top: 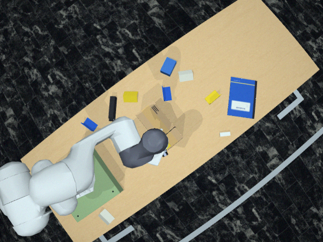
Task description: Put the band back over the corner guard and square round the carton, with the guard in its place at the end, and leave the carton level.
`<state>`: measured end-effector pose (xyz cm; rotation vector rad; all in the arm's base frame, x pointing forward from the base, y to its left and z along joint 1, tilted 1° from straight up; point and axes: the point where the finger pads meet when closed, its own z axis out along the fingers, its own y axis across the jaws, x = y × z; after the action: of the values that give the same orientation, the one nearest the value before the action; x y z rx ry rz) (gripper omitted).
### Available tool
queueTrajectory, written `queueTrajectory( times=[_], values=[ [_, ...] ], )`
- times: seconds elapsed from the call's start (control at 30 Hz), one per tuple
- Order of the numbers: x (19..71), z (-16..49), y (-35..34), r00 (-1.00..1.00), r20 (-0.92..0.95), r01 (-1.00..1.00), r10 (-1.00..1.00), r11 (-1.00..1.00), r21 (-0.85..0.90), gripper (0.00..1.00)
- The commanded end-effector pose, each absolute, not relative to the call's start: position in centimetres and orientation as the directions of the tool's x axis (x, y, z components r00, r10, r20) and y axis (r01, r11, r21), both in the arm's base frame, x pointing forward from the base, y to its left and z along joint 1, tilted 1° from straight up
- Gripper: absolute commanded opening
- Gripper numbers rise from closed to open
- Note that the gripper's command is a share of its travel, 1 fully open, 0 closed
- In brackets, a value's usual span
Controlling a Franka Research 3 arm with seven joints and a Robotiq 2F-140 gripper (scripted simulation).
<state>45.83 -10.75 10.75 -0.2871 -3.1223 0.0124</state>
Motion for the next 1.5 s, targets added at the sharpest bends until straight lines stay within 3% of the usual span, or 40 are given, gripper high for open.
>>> queueTrajectory(
  times=[0.0, 1.1, 1.3, 1.47],
  values=[
    [45.7, 11.0, -10.7, -0.983, 0.010, 0.183, 0.183, 0.983, -0.011, 0.18],
    [45.8, 11.6, -10.7, -0.984, 0.010, 0.180, 0.180, 0.984, -0.011, 0.18],
    [54.0, 11.0, -8.5, -0.999, 0.012, -0.050, -0.050, 0.999, -0.009, 0.18],
    [54.7, 10.9, -8.3, -0.998, 0.013, -0.070, -0.069, 0.998, -0.008, 0.18]
  ],
)
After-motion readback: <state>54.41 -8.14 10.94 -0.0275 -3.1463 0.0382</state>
